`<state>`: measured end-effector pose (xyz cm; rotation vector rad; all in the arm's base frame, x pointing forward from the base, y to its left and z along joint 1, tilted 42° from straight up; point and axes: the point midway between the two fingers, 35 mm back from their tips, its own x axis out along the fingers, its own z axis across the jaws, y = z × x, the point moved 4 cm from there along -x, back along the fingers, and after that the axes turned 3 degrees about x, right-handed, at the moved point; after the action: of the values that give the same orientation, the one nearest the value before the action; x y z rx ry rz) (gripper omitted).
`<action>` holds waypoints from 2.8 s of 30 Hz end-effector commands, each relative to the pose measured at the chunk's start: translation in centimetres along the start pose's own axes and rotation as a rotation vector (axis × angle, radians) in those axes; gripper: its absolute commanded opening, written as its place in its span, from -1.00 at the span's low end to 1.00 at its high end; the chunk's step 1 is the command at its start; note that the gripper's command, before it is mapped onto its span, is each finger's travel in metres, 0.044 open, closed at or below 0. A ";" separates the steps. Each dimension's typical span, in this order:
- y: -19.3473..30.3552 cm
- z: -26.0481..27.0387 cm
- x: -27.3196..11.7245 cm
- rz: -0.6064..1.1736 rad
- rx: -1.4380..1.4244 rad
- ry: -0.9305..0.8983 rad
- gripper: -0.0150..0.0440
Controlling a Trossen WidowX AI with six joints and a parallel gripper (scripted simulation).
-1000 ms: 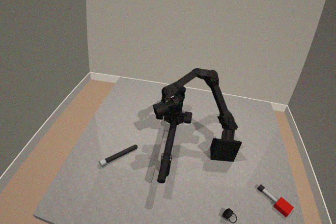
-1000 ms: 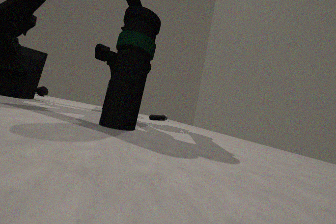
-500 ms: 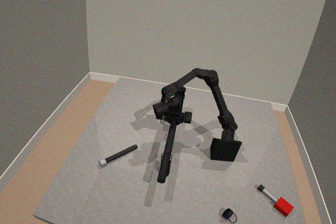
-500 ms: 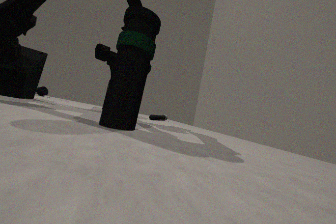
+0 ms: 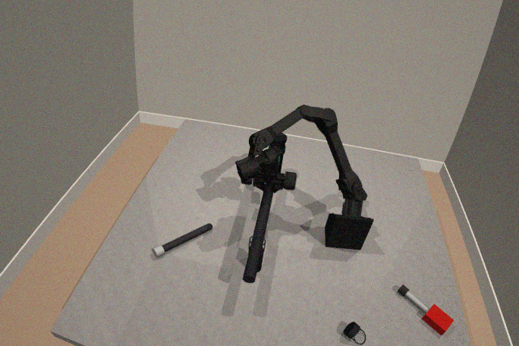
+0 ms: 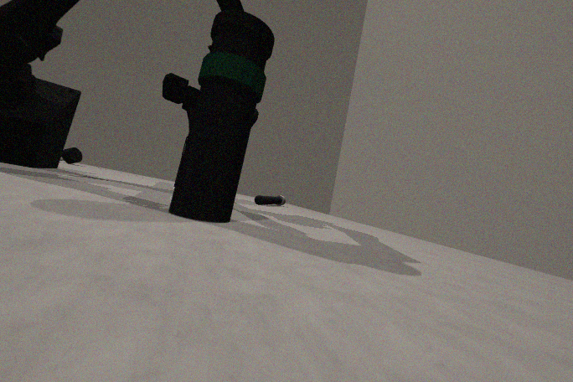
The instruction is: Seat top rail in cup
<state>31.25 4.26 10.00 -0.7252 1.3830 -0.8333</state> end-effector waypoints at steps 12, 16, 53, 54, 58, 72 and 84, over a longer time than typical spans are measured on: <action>-1.5 0.6 -0.6 -0.018 0.004 -0.026 -0.49; -1.6 0.6 -0.6 -0.018 0.004 -0.026 -0.49; -2.8 0.8 -0.4 -0.018 0.004 -0.026 -0.49; -2.8 0.8 -0.4 -0.018 0.004 -0.026 -0.49; -3.0 0.8 -0.3 -0.019 0.004 -0.026 -0.49; -3.4 0.8 -0.2 -0.019 0.004 -0.026 -0.49; -3.8 0.8 -0.1 -0.019 0.004 -0.026 -0.49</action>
<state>31.68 2.47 12.33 -0.7480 1.3839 -0.8343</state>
